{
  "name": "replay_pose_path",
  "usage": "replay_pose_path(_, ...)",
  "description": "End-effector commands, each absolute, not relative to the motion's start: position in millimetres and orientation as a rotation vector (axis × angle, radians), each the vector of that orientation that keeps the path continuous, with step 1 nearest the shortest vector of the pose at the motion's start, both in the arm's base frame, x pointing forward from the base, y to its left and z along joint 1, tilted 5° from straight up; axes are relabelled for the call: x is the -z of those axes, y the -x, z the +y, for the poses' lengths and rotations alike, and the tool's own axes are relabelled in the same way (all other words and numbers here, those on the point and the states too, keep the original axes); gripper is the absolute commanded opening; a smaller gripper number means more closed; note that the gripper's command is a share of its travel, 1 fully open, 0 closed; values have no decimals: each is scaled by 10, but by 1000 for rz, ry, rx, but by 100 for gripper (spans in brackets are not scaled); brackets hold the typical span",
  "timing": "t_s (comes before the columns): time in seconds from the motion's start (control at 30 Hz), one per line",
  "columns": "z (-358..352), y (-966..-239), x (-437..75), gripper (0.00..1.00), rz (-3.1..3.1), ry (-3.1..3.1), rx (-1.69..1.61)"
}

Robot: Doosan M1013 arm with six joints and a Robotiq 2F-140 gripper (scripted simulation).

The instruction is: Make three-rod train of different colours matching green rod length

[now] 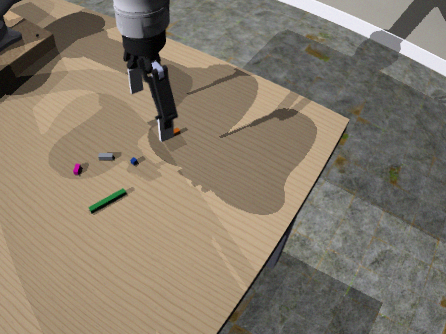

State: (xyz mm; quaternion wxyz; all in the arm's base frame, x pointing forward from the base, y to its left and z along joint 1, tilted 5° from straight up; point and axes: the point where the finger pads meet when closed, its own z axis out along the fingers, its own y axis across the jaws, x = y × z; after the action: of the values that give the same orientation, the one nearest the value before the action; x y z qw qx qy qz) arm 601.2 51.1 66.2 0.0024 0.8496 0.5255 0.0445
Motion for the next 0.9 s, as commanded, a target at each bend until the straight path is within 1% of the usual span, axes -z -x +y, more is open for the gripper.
replay_pose_path(0.0,386,-6050,-659,100,1546,-2724,-132)
replay_pose_path(0.03,156,-6098,-653,100,1368,-2824,-133)
replay_pose_path(0.13,-9,-6127,-649,100,1238,-2887,-133)
replay_pose_path(0.5,-947,-6203,-624,100,470,-3129,-130)
replay_pose_path(0.57,-947,-6203,-624,100,470,-3129,-130)
replay_pose_path(0.6,-1142,-6201,-619,100,307,-3153,-129)
replay_pose_path(0.73,-1436,-6186,-610,100,59,-3174,-126)
replay_pose_path(0.87,-1487,-6182,-609,100,16,-3176,-126)
